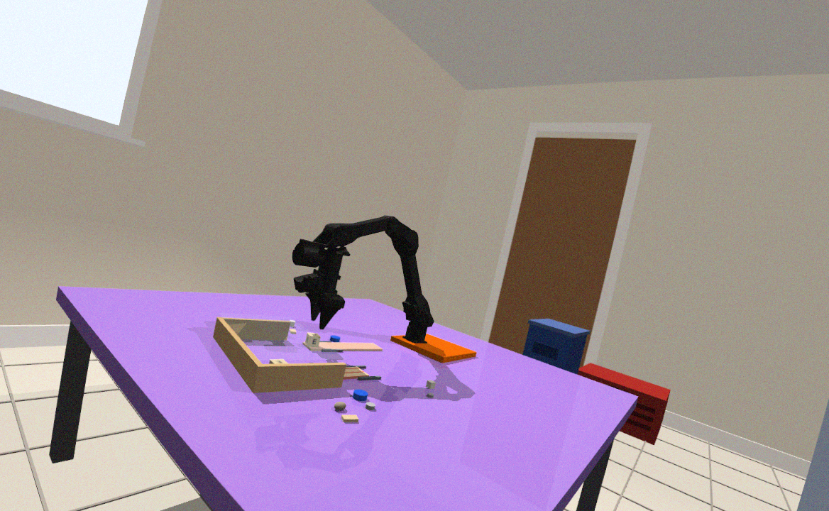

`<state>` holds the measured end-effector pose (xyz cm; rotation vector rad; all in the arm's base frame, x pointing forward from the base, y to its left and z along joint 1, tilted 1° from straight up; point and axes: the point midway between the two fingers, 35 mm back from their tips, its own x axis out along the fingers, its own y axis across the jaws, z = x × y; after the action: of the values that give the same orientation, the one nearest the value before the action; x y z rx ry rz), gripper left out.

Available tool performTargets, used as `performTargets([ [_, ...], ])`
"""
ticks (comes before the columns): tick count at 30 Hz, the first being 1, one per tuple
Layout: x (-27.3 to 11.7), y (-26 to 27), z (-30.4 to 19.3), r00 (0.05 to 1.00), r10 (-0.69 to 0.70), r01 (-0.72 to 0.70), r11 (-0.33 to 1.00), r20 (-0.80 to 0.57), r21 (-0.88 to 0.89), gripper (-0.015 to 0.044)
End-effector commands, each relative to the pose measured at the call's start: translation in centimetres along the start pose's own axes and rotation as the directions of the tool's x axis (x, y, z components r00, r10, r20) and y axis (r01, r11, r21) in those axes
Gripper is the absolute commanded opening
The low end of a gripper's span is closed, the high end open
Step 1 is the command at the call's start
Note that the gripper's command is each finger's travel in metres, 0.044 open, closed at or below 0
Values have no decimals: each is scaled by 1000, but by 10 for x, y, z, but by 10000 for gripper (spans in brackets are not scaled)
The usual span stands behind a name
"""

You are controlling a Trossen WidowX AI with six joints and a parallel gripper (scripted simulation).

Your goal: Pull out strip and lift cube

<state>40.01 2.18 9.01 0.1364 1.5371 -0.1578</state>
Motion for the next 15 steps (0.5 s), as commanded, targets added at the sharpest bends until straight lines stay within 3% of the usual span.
performTargets([
  [1, 3, 1, 3, 1000, 1, -1, 1000, 1, -5, 309],
  [4, 8, 1, 4, 1000, 1, -1, 1000, 2, -5, 250],
  [15, 26, 1, 4, 1000, 1, -1, 1000, 2, -5, 250],
])
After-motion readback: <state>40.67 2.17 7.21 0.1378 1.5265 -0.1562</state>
